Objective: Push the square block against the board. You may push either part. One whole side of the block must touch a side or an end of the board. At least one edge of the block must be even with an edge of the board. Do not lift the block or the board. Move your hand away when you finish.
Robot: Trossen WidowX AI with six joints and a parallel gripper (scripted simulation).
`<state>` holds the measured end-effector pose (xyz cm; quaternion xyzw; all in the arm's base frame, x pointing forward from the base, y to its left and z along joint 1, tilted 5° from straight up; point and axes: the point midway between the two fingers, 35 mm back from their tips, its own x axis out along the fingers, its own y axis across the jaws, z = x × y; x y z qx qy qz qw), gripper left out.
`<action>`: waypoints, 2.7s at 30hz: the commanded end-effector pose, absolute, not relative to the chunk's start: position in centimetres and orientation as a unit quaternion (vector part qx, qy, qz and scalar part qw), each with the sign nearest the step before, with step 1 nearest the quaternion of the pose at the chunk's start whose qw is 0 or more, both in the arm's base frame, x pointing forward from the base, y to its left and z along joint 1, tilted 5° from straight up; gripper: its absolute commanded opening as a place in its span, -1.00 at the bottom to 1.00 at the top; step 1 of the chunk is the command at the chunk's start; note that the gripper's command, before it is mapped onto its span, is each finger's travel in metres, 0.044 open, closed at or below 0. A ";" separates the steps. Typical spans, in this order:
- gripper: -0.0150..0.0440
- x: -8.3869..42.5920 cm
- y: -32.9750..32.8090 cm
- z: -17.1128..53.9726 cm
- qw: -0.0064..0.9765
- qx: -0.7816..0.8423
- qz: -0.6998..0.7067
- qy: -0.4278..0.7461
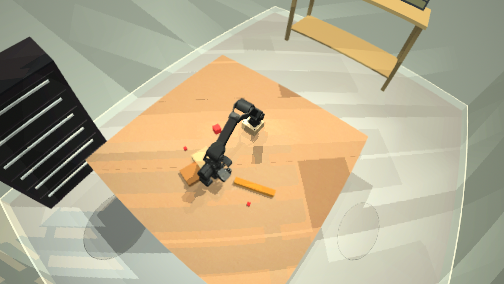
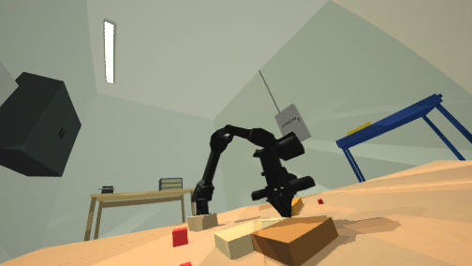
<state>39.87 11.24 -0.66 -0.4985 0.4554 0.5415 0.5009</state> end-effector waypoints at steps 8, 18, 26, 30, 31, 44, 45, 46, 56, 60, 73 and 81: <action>-0.49 39.7 13.0 -0.5 0.502 -0.498 0.541 0.456; -0.49 39.7 12.9 4.7 0.502 -0.498 0.541 0.456; -0.49 39.7 11.9 5.0 0.502 -0.498 0.540 0.456; -0.49 39.9 9.8 4.8 0.501 -0.499 0.540 0.456; -0.49 39.9 9.8 4.8 0.501 -0.499 0.540 0.456; -0.49 39.9 10.2 -0.7 0.501 -0.499 0.540 0.456; -0.49 40.0 10.2 -0.7 0.501 -0.499 0.540 0.456; -0.49 40.0 10.2 -0.7 0.501 -0.499 0.540 0.456; -0.49 39.8 11.6 -0.6 0.502 -0.498 0.540 0.456; -0.49 39.7 12.2 -0.5 0.502 -0.498 0.540 0.456; -0.49 39.4 14.4 -0.3 0.502 -0.498 0.541 0.455; -0.49 39.4 13.8 4.8 0.502 -0.498 0.541 0.455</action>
